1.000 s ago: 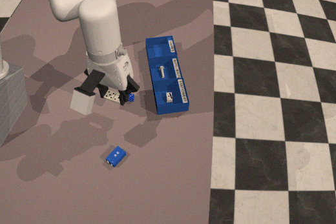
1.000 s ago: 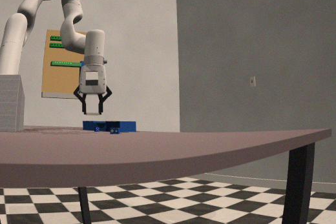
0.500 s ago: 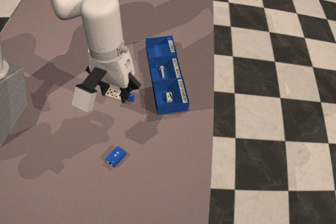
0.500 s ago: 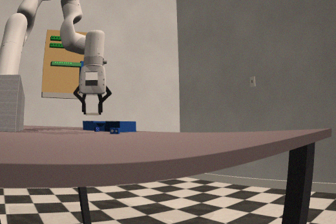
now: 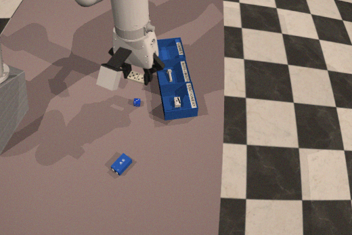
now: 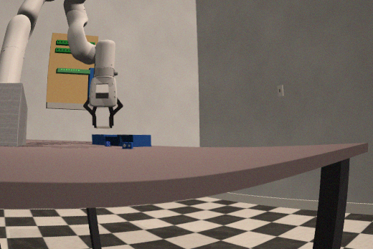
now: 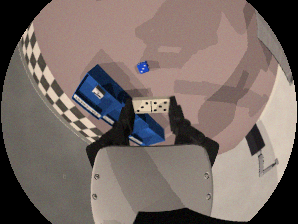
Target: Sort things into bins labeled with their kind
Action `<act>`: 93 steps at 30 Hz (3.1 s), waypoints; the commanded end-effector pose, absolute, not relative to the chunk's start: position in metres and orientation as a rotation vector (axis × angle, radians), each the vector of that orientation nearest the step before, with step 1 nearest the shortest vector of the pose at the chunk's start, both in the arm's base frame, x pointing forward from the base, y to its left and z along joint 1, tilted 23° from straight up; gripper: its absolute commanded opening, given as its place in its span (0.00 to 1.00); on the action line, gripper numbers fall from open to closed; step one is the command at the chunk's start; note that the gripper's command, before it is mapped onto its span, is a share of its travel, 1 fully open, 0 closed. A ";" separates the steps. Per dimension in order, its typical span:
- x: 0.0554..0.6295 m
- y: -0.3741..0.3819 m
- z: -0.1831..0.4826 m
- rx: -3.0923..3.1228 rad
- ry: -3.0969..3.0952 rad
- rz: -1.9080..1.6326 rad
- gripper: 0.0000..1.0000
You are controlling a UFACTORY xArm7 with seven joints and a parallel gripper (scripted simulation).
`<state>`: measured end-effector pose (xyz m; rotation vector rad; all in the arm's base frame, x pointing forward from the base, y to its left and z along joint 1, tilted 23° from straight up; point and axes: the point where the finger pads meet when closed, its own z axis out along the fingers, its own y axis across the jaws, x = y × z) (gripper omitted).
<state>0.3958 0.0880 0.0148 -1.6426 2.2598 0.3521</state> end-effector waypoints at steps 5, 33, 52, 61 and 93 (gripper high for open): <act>0.416 0.127 0.034 -1.644 2.261 0.349 0.00; 0.454 0.206 0.072 -2.416 1.303 0.109 0.00; 0.454 0.206 0.072 -2.722 0.470 -0.076 0.00; 0.454 0.206 0.072 -2.774 0.069 -0.154 0.00; 0.455 0.210 0.063 -2.740 -0.321 -0.227 0.00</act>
